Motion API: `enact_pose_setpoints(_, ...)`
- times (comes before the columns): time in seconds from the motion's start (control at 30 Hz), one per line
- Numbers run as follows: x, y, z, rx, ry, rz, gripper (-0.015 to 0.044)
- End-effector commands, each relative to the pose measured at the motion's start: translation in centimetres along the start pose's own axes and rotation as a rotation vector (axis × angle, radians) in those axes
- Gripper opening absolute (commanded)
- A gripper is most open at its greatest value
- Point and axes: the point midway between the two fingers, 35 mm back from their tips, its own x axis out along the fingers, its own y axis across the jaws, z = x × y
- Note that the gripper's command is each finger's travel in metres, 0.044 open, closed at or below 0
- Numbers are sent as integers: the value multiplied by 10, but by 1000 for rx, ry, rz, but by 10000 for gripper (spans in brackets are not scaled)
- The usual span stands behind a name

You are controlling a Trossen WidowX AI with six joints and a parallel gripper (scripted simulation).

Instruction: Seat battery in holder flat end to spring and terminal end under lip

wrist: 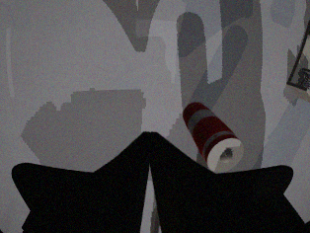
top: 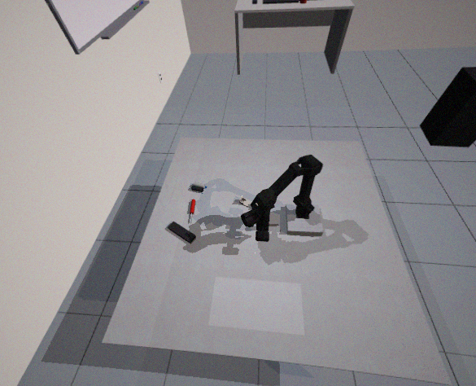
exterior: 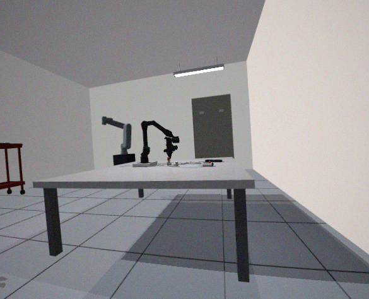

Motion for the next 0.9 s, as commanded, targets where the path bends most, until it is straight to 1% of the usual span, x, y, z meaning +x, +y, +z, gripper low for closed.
enact_pose_setpoints(0.0,6,-3,-1,-4,-1,-4,0)
enact_pose_setpoints(0.87,5,-45,2,-4,-1,-8,0)
